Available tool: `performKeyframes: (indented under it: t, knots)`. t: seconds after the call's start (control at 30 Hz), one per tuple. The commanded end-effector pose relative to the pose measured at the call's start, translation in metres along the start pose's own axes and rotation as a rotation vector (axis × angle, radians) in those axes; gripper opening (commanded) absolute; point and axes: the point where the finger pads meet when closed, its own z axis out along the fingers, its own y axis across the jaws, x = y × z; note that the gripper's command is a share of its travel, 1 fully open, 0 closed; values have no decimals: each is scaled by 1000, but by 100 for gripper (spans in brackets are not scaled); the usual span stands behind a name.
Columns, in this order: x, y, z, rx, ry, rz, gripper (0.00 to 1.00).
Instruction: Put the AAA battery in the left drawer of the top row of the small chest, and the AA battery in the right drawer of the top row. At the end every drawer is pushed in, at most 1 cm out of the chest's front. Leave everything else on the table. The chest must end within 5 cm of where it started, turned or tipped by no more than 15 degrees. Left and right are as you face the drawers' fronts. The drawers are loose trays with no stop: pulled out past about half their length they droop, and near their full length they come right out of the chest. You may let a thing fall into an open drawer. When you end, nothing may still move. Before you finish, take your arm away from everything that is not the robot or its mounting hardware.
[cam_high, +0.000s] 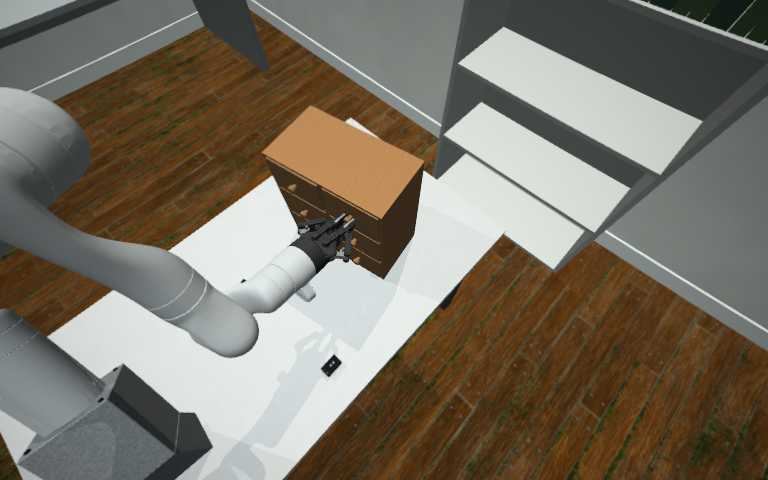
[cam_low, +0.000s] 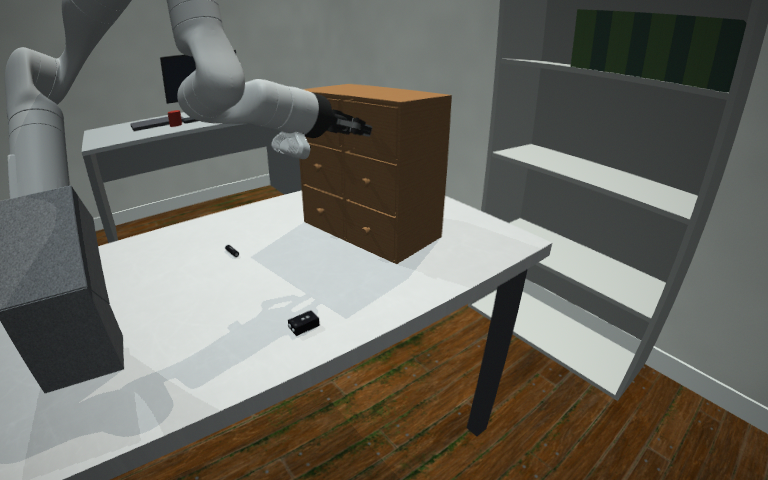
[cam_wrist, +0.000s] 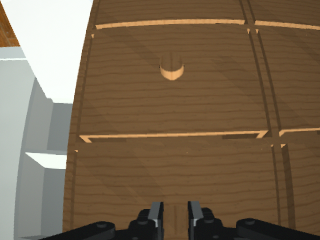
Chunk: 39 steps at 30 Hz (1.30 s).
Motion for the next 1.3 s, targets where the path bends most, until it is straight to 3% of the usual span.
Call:
performKeyframes:
  t: [0.0, 1.27]
  knots:
    - [-1, -1, -1, 1, -1, -1, 13]
    - [13, 0, -40, 1, -1, -1, 13]
